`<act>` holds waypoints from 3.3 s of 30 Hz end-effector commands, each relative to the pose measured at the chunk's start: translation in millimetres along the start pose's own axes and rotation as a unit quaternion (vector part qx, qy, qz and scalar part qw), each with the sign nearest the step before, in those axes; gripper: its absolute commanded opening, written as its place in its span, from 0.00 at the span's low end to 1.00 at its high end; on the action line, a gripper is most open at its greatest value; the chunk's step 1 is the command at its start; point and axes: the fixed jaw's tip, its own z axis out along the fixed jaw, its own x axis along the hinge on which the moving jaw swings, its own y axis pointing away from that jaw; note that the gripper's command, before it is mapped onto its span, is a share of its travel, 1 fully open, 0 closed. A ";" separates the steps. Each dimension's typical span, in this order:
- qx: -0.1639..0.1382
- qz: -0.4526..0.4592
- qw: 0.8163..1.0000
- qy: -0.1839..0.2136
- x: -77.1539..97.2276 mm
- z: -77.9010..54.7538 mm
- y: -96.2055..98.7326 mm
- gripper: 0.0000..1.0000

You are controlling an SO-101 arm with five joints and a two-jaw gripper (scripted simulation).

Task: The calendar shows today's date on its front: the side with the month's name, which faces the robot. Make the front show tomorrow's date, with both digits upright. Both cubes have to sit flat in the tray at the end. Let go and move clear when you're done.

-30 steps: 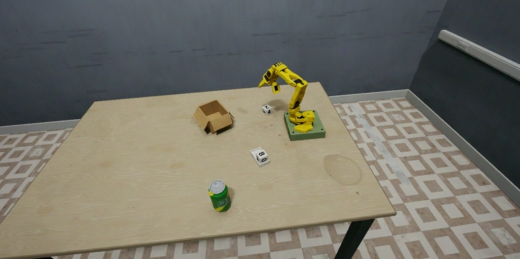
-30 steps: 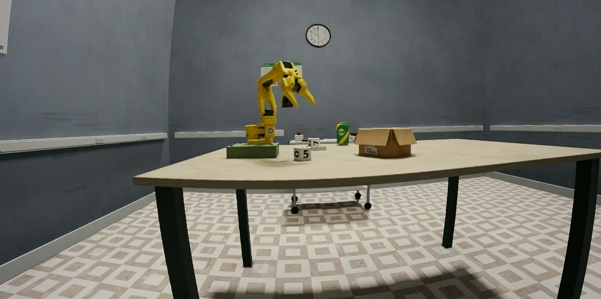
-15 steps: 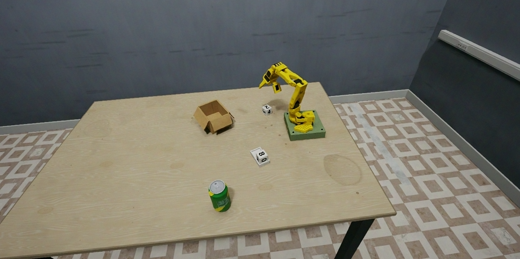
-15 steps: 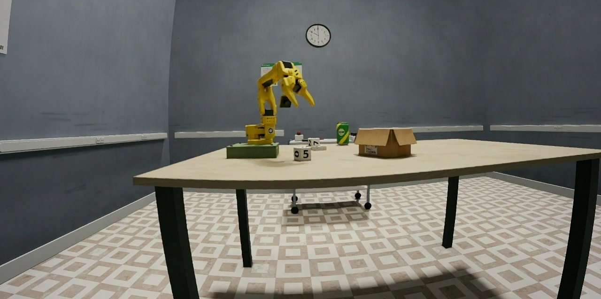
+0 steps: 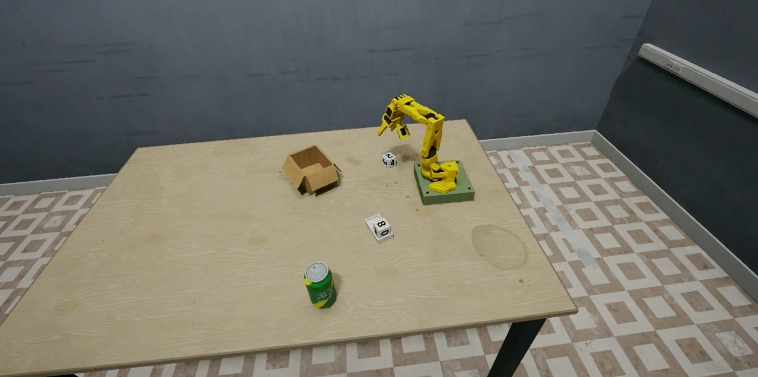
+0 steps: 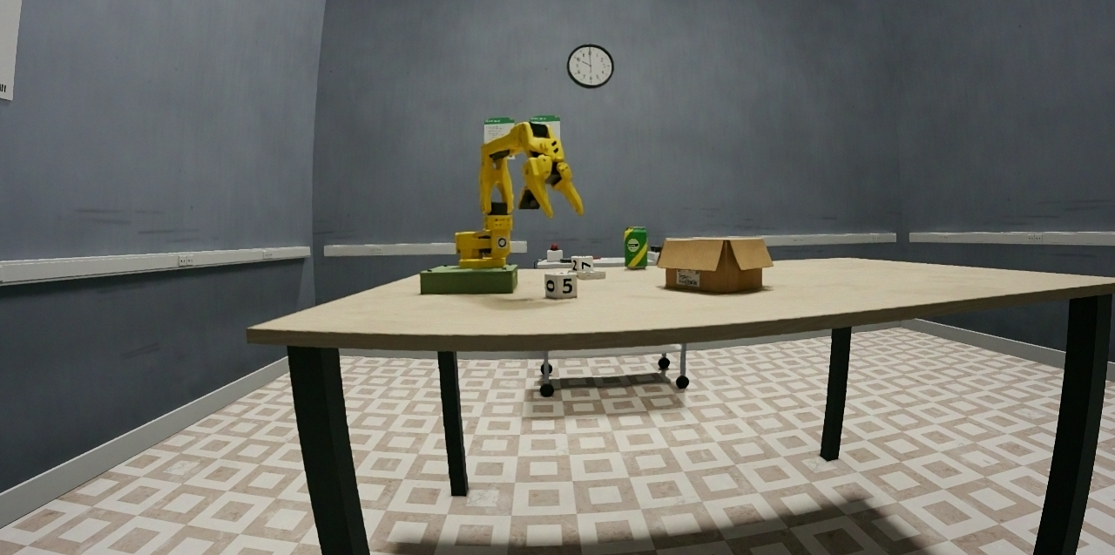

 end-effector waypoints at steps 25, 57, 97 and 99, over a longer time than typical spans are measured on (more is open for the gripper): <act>-0.008 0.001 0.985 -0.174 -43.3 59.9 3.8 0.35; -0.008 0.001 0.984 -0.179 -43.1 63.7 3.8 0.35; -0.008 0.001 0.984 -0.179 -57.2 100.4 4.5 0.35; -0.008 0.001 0.984 -0.179 -57.5 100.8 4.5 0.35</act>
